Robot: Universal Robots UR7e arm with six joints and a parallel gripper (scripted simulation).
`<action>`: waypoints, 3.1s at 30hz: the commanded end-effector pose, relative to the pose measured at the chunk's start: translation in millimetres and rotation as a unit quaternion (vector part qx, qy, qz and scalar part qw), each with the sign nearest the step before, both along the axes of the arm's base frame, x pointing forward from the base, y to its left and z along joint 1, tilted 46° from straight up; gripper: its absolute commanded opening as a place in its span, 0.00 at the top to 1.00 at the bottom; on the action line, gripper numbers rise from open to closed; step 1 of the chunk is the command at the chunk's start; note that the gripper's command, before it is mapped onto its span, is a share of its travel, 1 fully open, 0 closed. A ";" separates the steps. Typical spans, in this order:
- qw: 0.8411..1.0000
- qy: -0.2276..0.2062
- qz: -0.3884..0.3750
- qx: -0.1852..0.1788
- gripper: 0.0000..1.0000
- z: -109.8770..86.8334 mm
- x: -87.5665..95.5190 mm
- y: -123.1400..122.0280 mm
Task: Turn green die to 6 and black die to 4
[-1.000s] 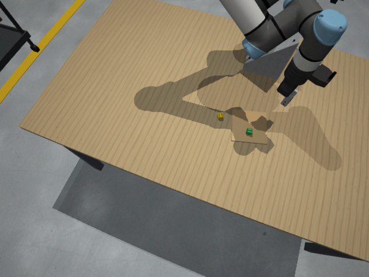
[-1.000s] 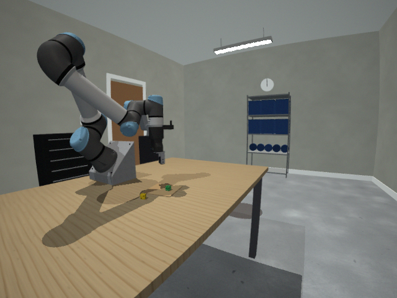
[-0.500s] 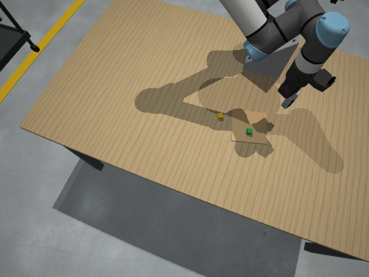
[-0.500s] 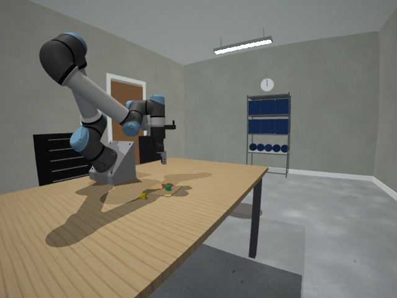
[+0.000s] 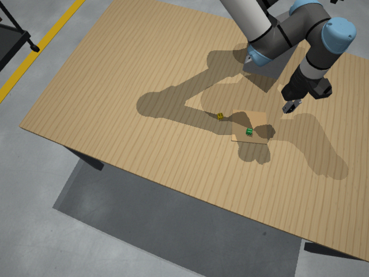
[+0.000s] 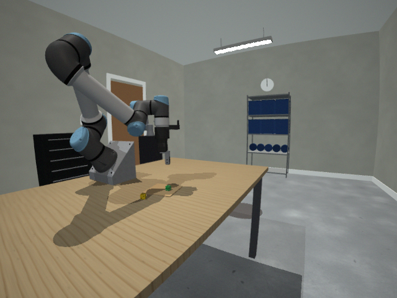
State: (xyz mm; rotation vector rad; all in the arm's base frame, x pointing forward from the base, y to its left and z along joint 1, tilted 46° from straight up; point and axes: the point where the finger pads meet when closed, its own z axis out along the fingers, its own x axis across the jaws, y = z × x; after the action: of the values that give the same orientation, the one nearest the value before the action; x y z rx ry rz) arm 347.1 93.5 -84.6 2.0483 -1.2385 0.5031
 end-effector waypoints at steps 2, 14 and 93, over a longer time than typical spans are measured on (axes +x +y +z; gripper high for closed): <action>0.995 -0.072 -0.069 -0.002 0.60 -2.4 8.9 1.8; 0.964 -0.193 -0.185 -0.005 0.60 -7.1 21.2 4.1; 0.647 -0.379 -0.658 0.067 0.60 -29.3 41.9 13.7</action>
State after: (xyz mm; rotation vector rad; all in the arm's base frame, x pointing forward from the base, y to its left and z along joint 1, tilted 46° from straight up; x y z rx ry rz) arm 387.6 107.9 -115.4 0.4536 -2.8086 0.6897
